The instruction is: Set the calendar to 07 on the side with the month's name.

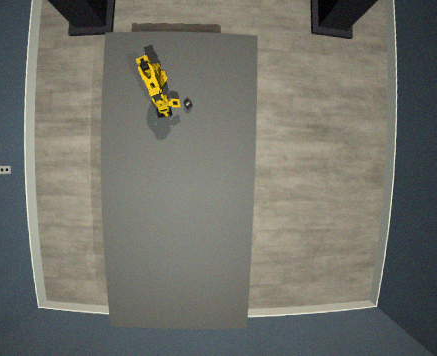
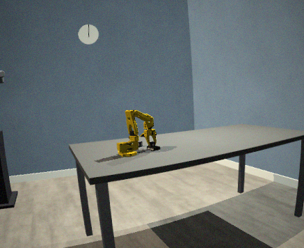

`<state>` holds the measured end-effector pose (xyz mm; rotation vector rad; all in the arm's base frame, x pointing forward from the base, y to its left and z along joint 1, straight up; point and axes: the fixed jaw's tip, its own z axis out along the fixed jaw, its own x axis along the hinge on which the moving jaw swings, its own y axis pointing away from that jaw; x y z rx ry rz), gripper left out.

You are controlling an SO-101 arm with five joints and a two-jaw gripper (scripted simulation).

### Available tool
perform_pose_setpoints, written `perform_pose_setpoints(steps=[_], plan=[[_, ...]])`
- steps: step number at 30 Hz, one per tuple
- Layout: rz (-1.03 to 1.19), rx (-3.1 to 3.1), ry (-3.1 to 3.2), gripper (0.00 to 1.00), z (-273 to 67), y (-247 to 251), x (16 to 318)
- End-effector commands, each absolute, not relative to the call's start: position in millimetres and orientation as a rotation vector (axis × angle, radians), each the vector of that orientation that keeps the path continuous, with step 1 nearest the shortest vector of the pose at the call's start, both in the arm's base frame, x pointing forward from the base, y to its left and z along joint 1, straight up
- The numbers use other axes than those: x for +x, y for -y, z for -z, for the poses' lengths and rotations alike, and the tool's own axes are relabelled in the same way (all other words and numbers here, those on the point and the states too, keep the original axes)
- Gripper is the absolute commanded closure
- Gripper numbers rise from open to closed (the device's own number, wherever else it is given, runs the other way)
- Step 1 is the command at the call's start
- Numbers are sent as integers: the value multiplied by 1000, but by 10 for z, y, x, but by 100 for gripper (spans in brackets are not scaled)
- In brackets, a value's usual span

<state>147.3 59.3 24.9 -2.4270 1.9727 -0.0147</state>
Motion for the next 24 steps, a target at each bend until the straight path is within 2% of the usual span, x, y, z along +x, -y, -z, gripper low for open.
perform_pose_setpoints(steps=[1, 10, 24], plan=[[26, -2417, -1961, 72, -260, -593, 1497], [26, -2417, -1961, 65, -260, -593, 1497], [26, -2417, -1961, 64, -310, -596, 1504]])
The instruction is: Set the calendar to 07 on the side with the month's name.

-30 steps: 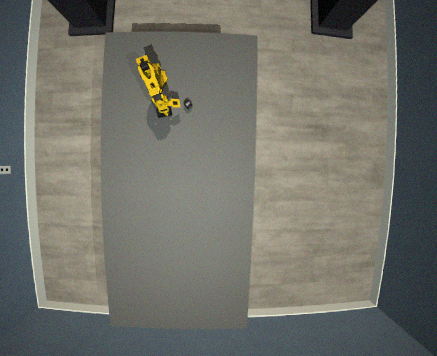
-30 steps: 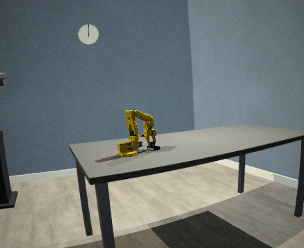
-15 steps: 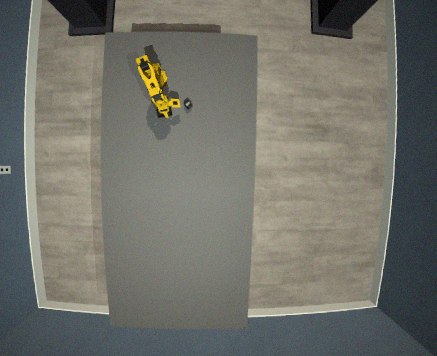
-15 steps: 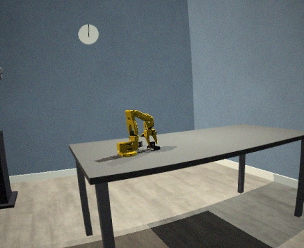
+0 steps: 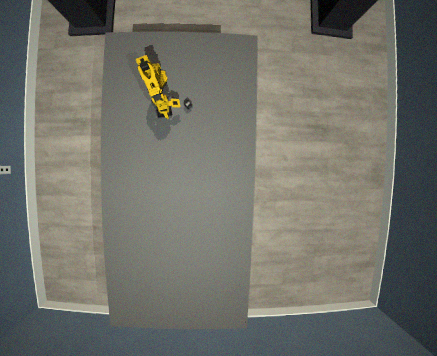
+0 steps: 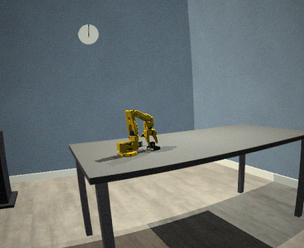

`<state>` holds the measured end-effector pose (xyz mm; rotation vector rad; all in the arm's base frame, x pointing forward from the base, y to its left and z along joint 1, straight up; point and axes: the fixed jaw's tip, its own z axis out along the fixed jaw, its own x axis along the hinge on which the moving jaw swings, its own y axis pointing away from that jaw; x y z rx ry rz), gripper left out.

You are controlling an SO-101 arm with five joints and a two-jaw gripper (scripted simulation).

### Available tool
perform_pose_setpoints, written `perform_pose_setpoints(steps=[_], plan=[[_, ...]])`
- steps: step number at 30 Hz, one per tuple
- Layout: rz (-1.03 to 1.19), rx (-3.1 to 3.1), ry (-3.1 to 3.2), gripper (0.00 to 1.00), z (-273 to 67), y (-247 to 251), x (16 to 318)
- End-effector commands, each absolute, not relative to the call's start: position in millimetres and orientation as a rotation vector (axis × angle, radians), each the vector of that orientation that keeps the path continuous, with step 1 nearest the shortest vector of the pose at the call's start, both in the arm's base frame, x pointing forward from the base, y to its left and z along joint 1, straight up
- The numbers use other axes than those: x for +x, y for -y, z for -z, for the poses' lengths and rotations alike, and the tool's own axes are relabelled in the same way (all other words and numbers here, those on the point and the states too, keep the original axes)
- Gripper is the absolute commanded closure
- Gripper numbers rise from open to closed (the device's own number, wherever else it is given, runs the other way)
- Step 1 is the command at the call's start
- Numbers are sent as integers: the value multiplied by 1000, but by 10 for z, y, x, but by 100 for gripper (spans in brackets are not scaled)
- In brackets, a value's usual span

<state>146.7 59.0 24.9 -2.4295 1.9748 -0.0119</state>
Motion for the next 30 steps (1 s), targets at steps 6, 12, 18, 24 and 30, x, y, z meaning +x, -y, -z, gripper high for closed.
perform_pose_setpoints(steps=[6, 12, 18, 24, 30], plan=[[26, -2417, -1961, 64, -483, -601, 1517], [26, -2417, -1961, 64, -632, -599, 1511], [26, -2417, -1961, 64, -809, -588, 1485], [26, -2417, -1961, 64, -861, -584, 1473], [26, -2417, -1961, 64, -861, -584, 1473]])
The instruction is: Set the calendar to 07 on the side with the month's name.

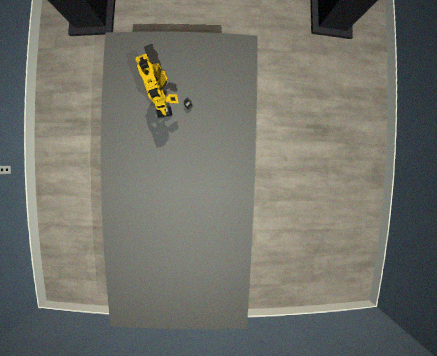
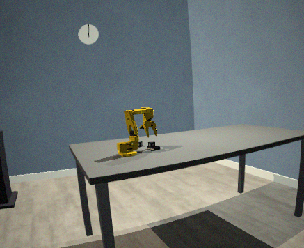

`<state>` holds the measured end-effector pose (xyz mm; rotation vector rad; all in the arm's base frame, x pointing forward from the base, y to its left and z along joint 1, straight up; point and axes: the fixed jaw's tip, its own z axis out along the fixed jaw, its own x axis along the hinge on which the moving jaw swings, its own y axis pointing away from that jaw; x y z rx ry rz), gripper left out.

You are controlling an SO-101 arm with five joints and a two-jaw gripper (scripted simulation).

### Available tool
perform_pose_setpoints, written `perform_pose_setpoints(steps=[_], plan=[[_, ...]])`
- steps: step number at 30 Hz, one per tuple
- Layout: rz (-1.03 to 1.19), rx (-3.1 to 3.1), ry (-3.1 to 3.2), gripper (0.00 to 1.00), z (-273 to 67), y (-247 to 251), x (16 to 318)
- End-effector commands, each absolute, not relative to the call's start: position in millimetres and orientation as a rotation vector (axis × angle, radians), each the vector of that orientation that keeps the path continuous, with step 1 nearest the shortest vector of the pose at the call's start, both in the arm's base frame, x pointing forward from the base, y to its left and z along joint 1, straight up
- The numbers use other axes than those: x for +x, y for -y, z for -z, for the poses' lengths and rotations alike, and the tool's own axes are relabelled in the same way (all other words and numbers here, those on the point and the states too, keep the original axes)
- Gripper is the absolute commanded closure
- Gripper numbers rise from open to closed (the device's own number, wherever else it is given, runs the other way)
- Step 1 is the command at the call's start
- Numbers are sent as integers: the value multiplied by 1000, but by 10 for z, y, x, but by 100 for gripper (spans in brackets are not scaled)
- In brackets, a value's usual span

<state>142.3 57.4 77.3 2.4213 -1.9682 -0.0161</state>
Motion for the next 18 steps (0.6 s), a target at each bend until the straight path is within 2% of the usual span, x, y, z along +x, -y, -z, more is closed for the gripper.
perform_pose_setpoints(steps=[1, 18], plan=[[-27, 2463, 1998, 64, -861, -584, 1473], [-34, 2469, 2003, 64, -874, -585, 1476]])
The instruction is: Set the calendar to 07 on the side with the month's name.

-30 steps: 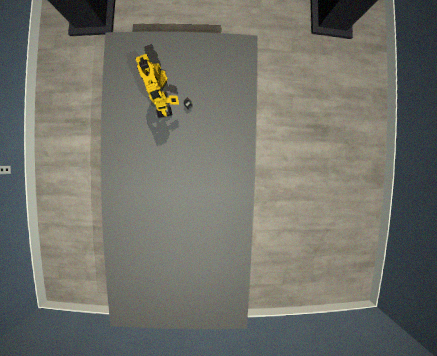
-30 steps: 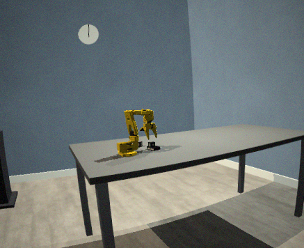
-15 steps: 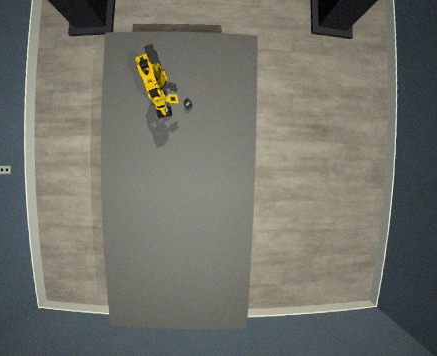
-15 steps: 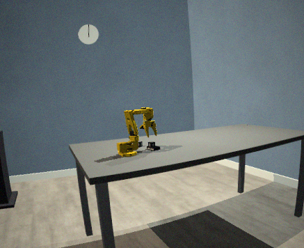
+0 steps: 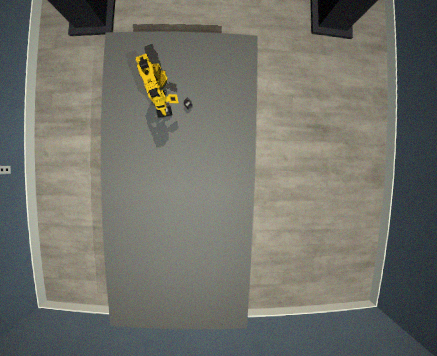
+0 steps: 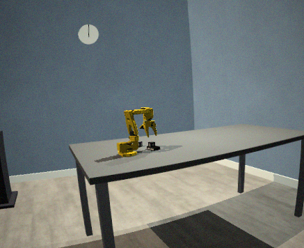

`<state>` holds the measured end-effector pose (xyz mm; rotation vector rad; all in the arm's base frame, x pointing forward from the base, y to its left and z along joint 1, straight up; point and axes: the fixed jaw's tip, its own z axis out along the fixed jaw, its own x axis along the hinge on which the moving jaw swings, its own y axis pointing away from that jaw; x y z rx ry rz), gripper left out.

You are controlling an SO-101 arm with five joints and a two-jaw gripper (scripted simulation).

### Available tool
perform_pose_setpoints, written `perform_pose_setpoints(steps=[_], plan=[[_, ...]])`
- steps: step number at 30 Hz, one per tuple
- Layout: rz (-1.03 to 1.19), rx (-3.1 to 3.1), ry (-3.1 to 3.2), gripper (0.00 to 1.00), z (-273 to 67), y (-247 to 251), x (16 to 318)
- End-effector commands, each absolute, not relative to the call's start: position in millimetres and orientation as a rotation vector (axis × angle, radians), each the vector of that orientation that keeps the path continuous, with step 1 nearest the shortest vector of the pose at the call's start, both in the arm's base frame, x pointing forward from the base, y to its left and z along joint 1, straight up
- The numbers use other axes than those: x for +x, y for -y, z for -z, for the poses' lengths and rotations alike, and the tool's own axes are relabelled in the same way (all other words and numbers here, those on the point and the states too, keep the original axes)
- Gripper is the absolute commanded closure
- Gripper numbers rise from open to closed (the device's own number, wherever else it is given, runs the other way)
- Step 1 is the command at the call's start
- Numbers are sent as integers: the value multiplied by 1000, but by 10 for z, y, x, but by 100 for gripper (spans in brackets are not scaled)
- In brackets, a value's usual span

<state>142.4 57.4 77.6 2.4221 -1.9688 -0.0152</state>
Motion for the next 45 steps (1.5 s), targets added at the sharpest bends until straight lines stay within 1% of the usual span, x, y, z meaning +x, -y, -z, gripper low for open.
perform_pose_setpoints(steps=[1, 6, 11, 13, 19, 23, 35, 45], plan=[[-41, 2474, 2007, 64, -884, -586, 1478], [-112, 2532, 2054, 64, -997, -594, 1498], [-239, 2625, 2129, 65, -1188, -599, 1511], [-239, 2625, 2129, 65, -1188, -599, 1511], [-400, 2727, 2212, 65, -1410, -592, 1494], [-465, 2764, 2242, 65, -1492, -586, 1479], [-481, 2772, 2255, 65, -1516, -588, 1474], [-426, 2723, 2350, 65, -1528, -661, 1477]])
